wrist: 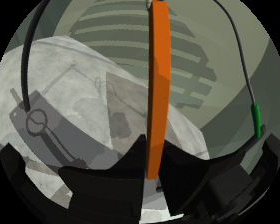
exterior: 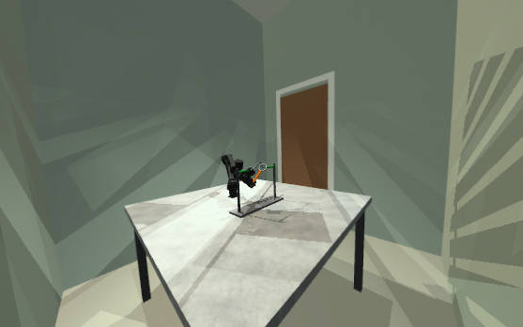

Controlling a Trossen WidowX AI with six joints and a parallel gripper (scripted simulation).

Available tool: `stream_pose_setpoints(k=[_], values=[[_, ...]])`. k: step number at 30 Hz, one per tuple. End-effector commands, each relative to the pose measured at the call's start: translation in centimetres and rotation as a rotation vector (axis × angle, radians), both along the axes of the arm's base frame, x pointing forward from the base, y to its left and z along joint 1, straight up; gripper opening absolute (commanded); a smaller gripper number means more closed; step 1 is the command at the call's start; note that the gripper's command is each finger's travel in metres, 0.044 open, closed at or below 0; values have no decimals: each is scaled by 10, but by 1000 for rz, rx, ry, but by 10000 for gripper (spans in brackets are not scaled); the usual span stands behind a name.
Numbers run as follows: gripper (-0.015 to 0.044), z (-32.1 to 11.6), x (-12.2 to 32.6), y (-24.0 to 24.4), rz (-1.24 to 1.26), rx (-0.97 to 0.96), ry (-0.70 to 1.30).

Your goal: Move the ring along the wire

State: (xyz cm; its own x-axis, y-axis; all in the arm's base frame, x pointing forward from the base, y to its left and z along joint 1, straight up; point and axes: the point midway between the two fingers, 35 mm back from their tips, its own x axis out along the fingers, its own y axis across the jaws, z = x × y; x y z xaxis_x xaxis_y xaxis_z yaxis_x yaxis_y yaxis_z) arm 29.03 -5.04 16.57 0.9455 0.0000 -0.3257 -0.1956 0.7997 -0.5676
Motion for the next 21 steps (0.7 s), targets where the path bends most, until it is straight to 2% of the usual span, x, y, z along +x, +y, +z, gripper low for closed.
stream_pose_setpoints(k=[1, 21], values=[[-150, -5, -4, 10, -27, 68, -11], [-150, -28, -12, 76, -155, 448, -14]])
